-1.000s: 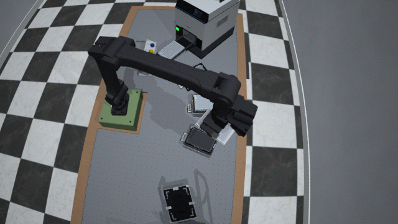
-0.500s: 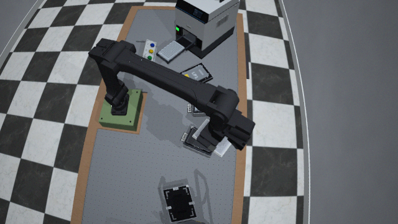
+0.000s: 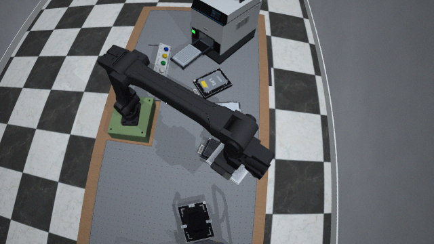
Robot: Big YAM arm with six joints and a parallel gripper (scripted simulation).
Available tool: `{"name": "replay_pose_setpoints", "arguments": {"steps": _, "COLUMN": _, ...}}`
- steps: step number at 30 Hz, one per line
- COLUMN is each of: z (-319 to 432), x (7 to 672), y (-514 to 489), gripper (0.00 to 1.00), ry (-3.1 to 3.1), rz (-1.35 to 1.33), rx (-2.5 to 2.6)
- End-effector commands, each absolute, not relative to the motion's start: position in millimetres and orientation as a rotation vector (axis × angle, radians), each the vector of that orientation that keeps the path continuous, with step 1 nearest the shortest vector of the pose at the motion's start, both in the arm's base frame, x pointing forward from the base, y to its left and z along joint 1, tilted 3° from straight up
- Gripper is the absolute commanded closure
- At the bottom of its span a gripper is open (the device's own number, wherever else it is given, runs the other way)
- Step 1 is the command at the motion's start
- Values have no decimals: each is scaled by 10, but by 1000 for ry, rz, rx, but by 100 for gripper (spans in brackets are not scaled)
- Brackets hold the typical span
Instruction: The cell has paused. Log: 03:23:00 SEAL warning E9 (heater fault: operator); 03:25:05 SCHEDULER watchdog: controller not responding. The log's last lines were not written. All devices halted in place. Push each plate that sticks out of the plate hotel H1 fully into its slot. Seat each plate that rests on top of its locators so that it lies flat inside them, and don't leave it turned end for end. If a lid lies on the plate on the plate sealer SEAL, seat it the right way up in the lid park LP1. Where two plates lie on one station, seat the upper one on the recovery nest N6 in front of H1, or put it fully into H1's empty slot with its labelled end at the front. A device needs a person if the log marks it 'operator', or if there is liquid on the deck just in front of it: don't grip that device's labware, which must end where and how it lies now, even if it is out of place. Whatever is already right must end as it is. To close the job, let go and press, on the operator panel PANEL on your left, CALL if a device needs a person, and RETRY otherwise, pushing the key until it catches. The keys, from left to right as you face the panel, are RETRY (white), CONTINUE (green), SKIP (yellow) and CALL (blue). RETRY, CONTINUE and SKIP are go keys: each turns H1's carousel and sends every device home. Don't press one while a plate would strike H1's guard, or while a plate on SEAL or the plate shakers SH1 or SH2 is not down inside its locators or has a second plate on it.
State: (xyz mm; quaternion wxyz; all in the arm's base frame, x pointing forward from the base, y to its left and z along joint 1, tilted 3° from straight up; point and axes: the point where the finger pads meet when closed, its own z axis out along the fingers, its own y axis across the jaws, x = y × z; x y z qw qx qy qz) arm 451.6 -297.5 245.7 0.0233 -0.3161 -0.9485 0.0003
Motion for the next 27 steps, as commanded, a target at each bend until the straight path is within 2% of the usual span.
{"name": "replay_pose_setpoints", "arguments": {"steps": 1, "z": 2647, "x": 4576, "y": -3181, "gripper": 16, "ry": -2974, "rz": 19, "rx": -968}}
{"name": "replay_pose_setpoints", "arguments": {"steps": 6, "z": 2645, "x": 4539, "y": -3330, "gripper": 16, "ry": -2973, "rz": 20, "rx": -967}}
{"name": "replay_pose_setpoints", "arguments": {"steps": 18, "z": 2649, "x": 4346, "y": -3614, "gripper": 16, "ry": -2757, "rz": 29, "rx": -1479}}
{"name": "replay_pose_setpoints", "arguments": {"steps": 27, "z": 2652, "x": 4174, "y": -3865, "gripper": 16, "ry": -2763, "rz": 30, "rx": -1467}}
